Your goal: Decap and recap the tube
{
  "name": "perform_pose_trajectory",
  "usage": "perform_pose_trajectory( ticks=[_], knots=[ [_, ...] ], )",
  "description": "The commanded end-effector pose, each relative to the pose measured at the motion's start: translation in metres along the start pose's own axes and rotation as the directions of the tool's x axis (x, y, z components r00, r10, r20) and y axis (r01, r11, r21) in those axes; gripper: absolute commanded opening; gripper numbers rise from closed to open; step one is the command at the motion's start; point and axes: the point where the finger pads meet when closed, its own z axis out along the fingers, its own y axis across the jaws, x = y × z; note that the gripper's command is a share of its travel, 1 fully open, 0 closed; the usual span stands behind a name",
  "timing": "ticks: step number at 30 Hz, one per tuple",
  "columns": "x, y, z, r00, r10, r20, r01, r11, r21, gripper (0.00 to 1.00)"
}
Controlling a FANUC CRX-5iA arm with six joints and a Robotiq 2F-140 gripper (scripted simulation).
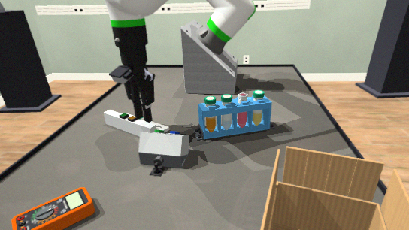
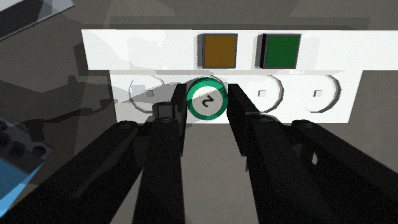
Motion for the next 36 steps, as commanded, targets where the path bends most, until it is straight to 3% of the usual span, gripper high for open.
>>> perform_pose_trajectory(
  ticks=[1,22,23,36],
  knots=[
    [0.0005,0.0003,0.0003,1.000,0.000,-0.001,0.000,1.000,-0.001,0.30],
    [0.0003,0.0004,0.0083,1.000,0.000,-0.001,0.000,1.000,0.000,0.30],
    [0.0003,0.0004,0.0083,1.000,0.000,-0.001,0.000,1.000,-0.001,0.36],
    [0.0003,0.0004,0.0083,1.000,0.000,-0.001,0.000,1.000,-0.001,0.36]
  ],
)
